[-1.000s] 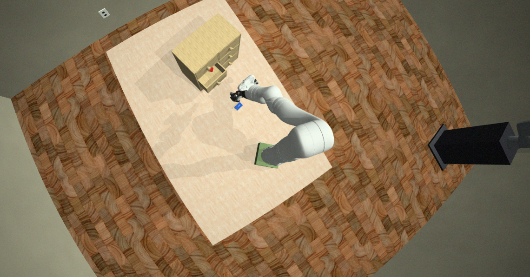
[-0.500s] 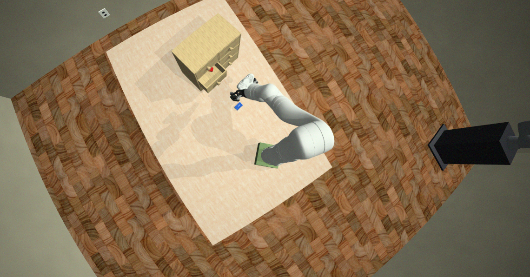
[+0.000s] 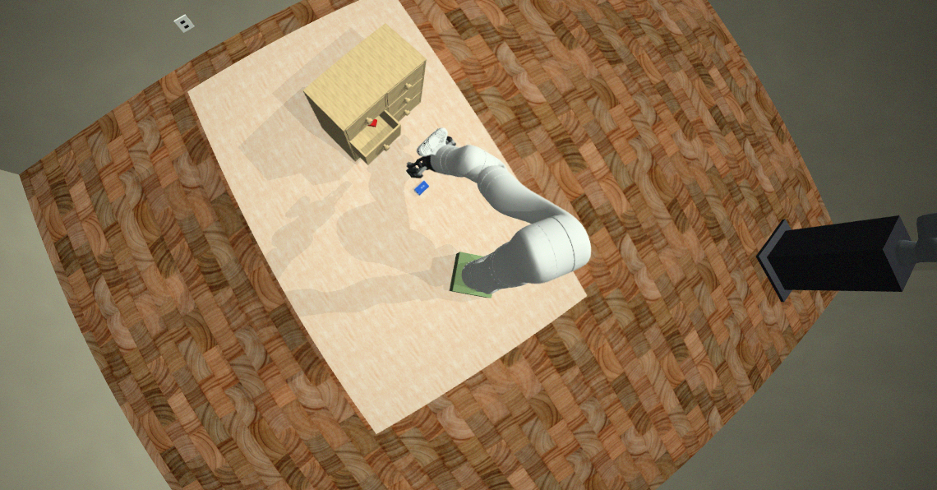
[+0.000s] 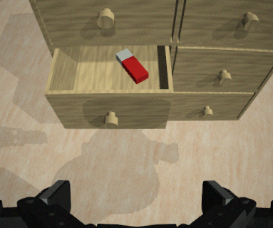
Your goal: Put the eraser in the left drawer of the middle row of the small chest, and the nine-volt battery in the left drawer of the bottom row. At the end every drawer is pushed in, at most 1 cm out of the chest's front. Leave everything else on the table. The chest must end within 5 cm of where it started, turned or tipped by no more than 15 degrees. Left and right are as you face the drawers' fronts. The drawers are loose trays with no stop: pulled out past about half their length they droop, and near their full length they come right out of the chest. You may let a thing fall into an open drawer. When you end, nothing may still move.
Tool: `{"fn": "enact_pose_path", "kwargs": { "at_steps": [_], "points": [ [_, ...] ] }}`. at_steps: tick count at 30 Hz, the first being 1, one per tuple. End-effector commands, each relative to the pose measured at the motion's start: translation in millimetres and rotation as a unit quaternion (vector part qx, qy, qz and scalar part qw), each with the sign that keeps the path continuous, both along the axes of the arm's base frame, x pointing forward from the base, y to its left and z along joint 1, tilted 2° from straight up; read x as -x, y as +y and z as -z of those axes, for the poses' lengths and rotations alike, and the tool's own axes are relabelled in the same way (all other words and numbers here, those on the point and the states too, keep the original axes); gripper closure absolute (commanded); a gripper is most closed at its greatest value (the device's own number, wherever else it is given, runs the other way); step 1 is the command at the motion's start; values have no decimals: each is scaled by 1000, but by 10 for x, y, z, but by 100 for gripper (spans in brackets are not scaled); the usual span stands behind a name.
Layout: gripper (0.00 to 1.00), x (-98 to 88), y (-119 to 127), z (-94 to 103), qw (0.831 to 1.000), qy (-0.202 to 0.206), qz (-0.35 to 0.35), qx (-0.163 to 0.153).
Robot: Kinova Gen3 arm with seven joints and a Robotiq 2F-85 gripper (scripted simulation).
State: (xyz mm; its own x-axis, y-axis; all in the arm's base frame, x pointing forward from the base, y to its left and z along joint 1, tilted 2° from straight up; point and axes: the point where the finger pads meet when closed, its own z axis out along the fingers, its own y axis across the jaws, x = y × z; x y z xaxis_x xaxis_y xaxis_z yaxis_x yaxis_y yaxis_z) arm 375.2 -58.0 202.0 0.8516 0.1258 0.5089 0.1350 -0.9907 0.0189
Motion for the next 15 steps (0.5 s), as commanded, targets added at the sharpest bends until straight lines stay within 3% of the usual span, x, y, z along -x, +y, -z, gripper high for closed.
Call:
{"fn": "enact_pose_path", "kwargs": {
  "at_steps": [1, 15],
  "points": [
    [0, -23, 17, -22, 1000, 3, -2, 1],
    [0, -20, 18, -50, 999, 32, -1, 6]
  ]
}}
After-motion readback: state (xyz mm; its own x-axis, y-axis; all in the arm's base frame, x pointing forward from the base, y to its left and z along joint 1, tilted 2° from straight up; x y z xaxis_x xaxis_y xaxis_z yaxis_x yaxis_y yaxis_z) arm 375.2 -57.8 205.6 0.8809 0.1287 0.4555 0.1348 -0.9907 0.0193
